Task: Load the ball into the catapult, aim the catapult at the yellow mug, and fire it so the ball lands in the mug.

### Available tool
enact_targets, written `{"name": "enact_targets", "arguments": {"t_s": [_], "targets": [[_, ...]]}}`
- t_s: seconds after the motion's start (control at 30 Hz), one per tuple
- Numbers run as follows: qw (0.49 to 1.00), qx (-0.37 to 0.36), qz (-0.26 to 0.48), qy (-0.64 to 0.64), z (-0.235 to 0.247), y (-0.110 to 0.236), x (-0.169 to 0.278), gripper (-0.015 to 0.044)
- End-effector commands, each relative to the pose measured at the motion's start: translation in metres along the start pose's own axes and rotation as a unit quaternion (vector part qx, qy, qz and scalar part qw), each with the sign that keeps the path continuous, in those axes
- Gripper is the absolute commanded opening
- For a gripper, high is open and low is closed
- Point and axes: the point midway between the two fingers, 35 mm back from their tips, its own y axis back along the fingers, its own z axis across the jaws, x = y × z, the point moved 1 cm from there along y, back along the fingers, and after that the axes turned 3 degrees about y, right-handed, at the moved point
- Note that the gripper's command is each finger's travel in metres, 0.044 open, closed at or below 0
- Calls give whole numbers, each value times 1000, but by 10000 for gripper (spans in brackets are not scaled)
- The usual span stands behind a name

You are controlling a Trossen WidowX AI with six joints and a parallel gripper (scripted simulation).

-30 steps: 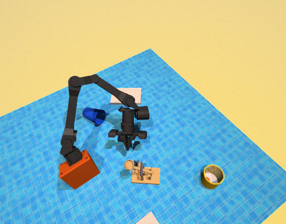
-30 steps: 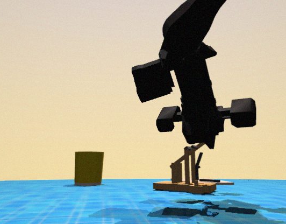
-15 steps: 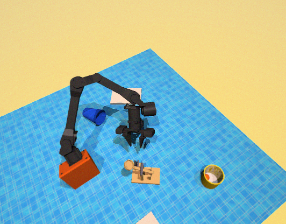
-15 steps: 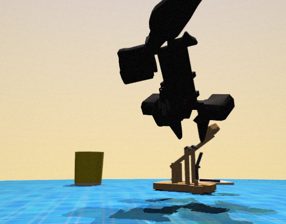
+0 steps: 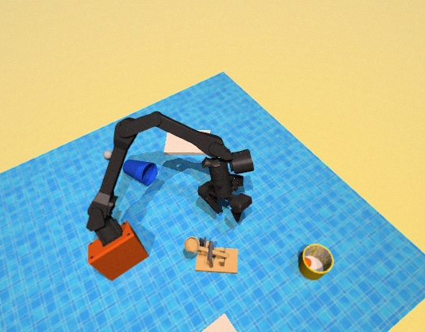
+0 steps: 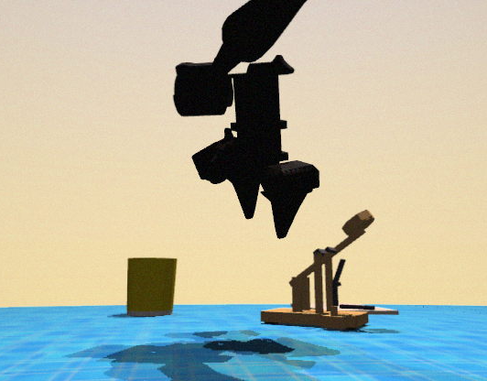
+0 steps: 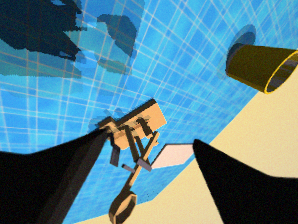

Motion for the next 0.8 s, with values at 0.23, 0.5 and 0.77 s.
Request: {"name": "enact_targets", "arguments": {"t_s": [0.23,0.5,0.77], "targets": [[979,-5,-99,-179,-71,9,-9,440],[942,-17,-163,-293,-118,16,-4,440],[889,-35,-225,-398,-167,25,8,440]]}}
